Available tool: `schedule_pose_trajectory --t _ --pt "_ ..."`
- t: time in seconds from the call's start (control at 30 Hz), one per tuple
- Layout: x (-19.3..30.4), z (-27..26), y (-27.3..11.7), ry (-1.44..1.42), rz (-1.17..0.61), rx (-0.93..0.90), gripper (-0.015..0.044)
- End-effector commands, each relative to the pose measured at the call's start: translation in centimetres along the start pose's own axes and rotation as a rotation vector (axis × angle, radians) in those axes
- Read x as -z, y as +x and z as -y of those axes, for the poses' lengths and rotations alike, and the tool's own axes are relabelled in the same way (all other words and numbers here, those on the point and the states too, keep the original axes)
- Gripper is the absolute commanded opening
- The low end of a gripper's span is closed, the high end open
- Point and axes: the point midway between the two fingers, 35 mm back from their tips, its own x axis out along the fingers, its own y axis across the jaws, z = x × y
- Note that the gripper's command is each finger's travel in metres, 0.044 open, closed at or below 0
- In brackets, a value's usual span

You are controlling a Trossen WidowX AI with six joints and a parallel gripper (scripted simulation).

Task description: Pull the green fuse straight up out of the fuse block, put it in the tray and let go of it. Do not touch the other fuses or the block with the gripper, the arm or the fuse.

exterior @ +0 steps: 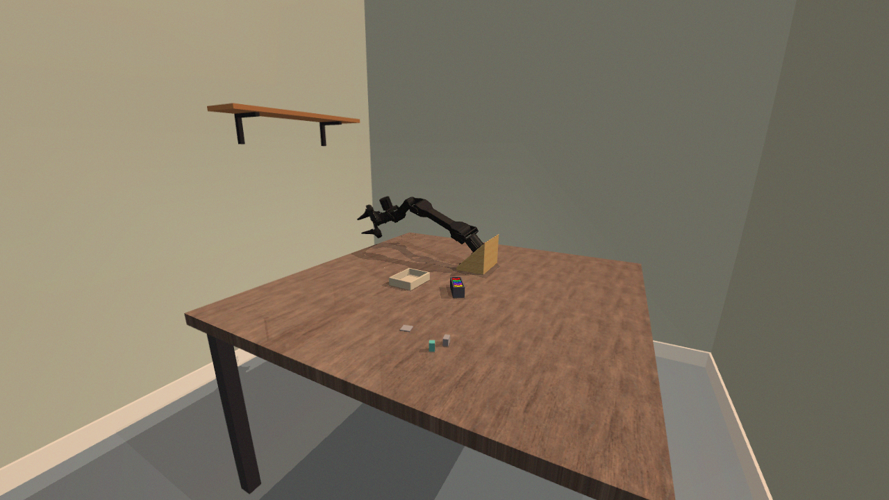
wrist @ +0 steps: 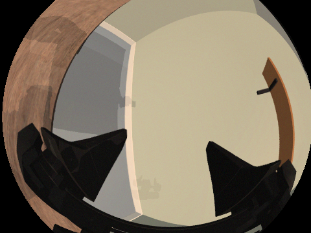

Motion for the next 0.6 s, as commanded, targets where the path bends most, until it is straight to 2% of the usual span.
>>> schedule_pose_trajectory --t 0.0,0.17,0.27,0.4,0.57 --pt "0.0 0.0 0.1 0.001 0.001 0.000 0.0374" --pt "-1.8 -1.1 2.8 0.031 0.024 0.011 0.0242" --pt "-3.4 -1.5 3.8 0.151 0.042 0.000 0.0164" --pt "-6.5 -3.5 7.0 0.304 0.071 -0.010 0.0061" --pt "-11.1 -6.2 10.6 0.499 0.105 -0.040 0.0061"
